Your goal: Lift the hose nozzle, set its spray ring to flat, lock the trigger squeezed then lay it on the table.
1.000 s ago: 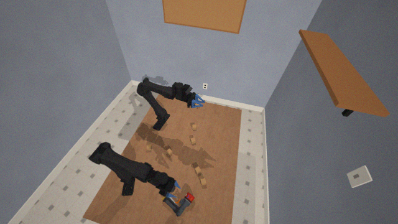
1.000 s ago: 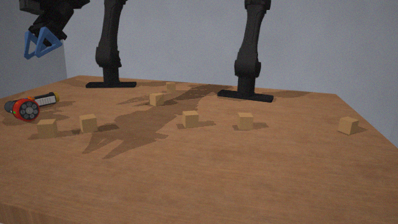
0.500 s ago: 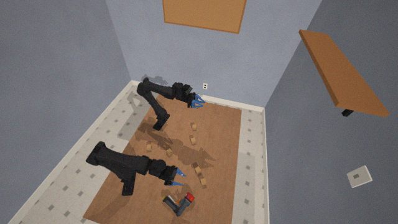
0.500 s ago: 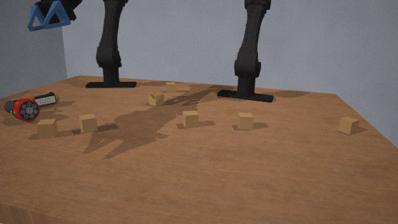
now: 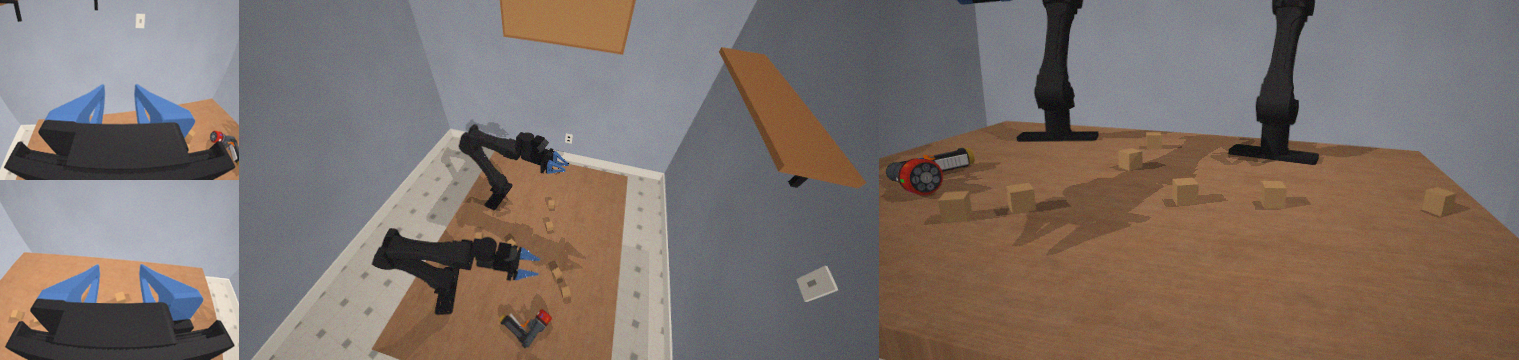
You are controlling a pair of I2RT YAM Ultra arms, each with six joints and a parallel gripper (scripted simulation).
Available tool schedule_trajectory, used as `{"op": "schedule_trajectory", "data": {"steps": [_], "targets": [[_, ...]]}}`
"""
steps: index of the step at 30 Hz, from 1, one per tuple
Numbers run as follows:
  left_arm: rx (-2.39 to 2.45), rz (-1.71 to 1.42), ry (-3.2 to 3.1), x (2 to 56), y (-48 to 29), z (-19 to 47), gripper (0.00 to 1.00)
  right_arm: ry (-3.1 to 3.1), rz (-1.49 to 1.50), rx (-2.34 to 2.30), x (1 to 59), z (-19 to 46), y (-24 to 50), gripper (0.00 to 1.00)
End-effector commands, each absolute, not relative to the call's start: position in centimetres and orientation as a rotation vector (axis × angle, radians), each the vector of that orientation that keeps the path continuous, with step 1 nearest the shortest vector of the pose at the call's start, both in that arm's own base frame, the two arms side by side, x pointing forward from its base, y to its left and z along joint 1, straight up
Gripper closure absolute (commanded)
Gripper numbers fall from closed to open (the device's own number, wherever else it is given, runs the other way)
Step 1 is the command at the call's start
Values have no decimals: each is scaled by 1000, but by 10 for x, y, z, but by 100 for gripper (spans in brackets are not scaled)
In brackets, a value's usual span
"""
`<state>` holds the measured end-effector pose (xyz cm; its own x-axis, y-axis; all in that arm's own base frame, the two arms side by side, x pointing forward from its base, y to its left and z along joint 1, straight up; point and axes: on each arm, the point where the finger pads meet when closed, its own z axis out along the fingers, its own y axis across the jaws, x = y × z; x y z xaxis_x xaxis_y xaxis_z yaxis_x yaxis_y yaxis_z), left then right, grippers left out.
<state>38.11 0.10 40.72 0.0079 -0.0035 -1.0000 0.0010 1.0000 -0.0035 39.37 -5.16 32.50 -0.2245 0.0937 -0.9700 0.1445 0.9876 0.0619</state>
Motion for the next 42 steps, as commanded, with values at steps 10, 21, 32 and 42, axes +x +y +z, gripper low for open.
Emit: {"op": "schedule_trajectory", "data": {"steps": [10,21,32,42], "targets": [[-1,5,1522,378,3,429,63,1487,-23,3,378,439,-4,50],[3,1,1524,375,1,427,63,1464,21,-11,370,449,7,50],[6,-2,1567,377,-1,405,63,1483,-3,14,374,443,-3,50],[9,-5,1542,375,-3,415,63,1502,1,9,377,436,-1,50]]}}
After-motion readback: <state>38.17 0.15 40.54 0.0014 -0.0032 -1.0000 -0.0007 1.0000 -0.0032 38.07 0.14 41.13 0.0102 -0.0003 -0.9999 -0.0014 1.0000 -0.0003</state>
